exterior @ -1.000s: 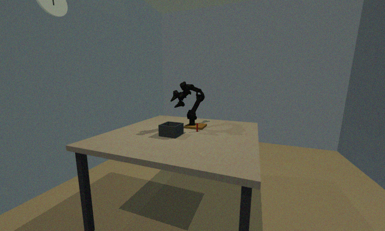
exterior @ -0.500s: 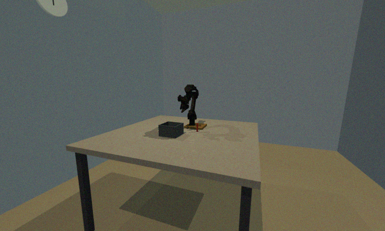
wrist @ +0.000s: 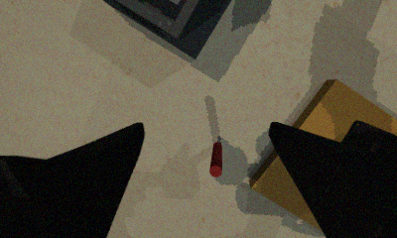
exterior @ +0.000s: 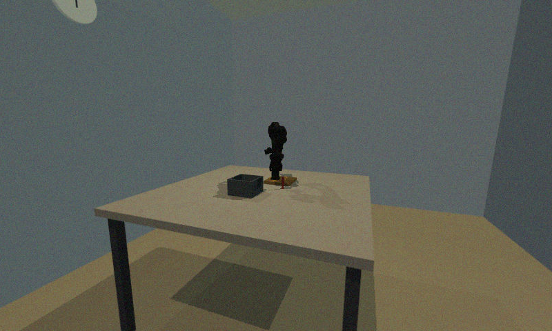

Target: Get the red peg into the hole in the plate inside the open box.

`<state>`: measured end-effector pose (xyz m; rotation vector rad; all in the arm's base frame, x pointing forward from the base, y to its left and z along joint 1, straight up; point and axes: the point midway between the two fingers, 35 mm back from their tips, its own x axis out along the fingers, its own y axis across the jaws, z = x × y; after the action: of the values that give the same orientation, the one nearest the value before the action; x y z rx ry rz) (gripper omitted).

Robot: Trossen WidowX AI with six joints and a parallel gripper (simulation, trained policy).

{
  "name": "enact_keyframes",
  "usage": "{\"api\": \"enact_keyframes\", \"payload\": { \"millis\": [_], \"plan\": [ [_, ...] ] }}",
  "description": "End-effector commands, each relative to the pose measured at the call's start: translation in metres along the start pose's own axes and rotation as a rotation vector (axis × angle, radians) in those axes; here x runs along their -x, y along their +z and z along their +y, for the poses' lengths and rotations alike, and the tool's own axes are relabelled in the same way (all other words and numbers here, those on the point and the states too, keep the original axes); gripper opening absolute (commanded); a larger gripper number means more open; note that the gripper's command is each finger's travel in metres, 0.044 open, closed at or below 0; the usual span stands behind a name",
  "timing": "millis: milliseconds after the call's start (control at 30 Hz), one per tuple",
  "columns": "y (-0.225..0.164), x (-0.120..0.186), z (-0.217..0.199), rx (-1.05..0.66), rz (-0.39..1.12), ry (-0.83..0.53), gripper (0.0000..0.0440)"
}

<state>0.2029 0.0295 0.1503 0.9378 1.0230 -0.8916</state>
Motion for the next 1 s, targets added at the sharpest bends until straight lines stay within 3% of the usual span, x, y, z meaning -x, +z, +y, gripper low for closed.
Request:
{"api": "enact_keyframes", "payload": {
  "millis": [0, 600, 700, 967],
  "plan": [
    [-0.018, -0.013, -0.001, 0.053, 0.034, -0.041, 0.0440],
    [-0.068, -0.085, -0.006, 0.152, 0.097, -0.046, 0.0435],
    [-0.072, -0.092, -0.009, 0.148, 0.106, -0.053, 0.0387],
    [-0.076, -0.095, -0.016, 0.154, 0.159, -0.091, 0.0181]
  ]
}}
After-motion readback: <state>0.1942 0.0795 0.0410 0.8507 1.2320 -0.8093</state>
